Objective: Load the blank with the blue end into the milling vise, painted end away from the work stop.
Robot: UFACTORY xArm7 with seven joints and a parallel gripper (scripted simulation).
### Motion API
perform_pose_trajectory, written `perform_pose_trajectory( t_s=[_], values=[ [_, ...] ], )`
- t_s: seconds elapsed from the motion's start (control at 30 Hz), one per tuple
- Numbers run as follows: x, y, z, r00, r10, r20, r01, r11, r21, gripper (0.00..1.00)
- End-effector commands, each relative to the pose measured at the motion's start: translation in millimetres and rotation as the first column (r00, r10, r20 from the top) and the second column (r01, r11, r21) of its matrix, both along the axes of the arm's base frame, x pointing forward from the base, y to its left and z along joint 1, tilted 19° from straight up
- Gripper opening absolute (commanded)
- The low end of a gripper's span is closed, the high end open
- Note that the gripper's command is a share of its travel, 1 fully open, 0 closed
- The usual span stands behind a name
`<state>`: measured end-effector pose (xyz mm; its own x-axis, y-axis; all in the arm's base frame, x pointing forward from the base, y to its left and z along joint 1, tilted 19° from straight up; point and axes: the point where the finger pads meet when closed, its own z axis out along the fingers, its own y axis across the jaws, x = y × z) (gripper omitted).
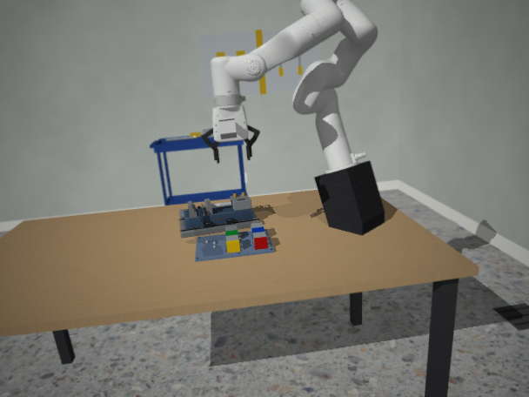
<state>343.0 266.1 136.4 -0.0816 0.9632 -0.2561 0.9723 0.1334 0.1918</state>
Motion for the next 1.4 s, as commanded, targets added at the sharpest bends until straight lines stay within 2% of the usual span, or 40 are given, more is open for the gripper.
perform_pose_trajectory(
  t_s=[0.0, 0.33, 0.67, 0.9, 1.23, 1.37],
  values=[
    [1, 1, 1, 1.0, 0.001, 0.003, -0.001, 1.0, 0.002, 1.0],
    [1, 1, 1, 1.0, 0.001, 0.003, -0.001, 1.0, 0.002, 1.0],
    [-5, -57, 14, 1.0, 0.001, 0.003, -0.001, 1.0, 0.002, 1.0],
    [-5, -57, 14, 1.0, 0.001, 0.003, -0.001, 1.0, 0.002, 1.0],
    [-10, -108, 25, 1.0, 0.001, 0.003, -0.001, 1.0, 0.002, 1.0],
    [-10, -108, 25, 1.0, 0.001, 0.003, -0.001, 1.0, 0.002, 1.0]
  ],
)
